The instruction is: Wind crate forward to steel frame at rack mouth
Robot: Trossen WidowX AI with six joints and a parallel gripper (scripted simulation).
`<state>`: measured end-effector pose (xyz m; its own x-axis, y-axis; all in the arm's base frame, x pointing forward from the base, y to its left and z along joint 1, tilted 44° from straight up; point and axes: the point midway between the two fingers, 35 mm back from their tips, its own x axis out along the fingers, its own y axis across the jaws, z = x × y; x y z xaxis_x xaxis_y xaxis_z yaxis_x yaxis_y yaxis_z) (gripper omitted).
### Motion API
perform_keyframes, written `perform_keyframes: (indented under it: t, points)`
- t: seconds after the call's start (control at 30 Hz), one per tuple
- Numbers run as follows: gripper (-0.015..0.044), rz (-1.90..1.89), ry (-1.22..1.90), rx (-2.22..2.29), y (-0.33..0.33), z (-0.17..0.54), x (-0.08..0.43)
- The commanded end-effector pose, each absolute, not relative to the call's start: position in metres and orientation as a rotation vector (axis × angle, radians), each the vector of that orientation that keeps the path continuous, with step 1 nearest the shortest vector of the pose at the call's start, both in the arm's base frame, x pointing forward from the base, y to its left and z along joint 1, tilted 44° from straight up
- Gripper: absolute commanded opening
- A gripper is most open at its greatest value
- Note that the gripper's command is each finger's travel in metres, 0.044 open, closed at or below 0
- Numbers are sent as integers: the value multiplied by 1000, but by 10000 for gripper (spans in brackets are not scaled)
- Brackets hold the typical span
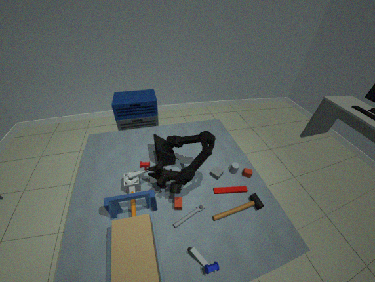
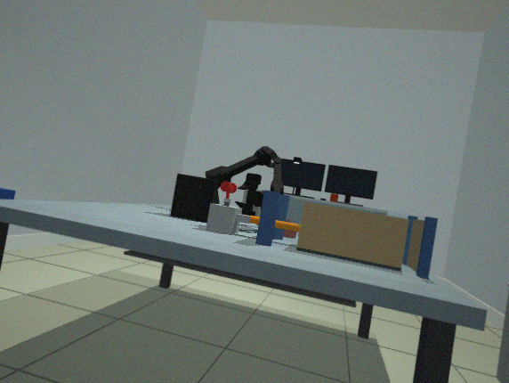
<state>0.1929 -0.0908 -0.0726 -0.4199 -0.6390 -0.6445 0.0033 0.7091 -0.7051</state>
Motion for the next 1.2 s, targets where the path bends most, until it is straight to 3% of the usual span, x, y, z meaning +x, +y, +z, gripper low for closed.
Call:
perform_keyframes:
  t: [0.0, 0.4, 1.17]
  points:
    - [240, -792, 1889, -483, -85, -65, 194]
    - [240, -788, 1884, -494, -155, 3, 194]
    - [240, -788, 1887, -490, -155, 2, 194]
